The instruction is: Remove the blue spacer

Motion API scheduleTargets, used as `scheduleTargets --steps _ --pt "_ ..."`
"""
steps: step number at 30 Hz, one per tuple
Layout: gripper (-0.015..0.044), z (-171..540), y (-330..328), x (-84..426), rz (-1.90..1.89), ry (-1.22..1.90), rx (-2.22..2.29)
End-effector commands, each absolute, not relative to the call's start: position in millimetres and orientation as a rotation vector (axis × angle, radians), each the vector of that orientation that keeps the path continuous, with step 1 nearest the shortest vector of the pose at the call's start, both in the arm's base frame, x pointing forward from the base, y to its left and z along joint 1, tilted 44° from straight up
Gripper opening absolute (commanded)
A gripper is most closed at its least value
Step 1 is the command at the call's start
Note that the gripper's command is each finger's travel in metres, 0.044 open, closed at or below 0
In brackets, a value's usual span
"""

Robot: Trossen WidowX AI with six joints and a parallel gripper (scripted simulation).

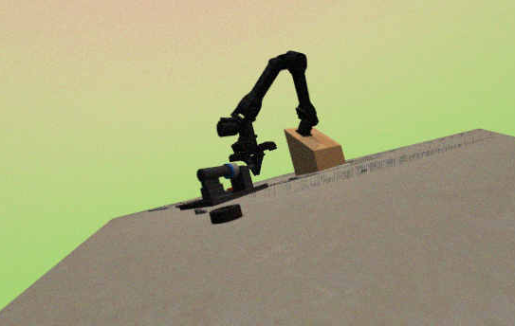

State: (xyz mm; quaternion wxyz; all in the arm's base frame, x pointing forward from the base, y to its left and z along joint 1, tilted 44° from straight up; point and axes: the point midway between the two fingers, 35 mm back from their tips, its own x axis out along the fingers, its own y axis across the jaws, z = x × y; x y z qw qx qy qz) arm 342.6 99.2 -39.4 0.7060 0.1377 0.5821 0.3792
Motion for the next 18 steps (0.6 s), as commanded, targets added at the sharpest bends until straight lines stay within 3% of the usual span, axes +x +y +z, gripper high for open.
scheduleTargets --steps 1,18 --pt "0.0000 -39.3 99.0 341.9 0.845 1.292 0.303" --pt "0.0000 -39.8 98.6 340.5 0.845 1.292 0.303"
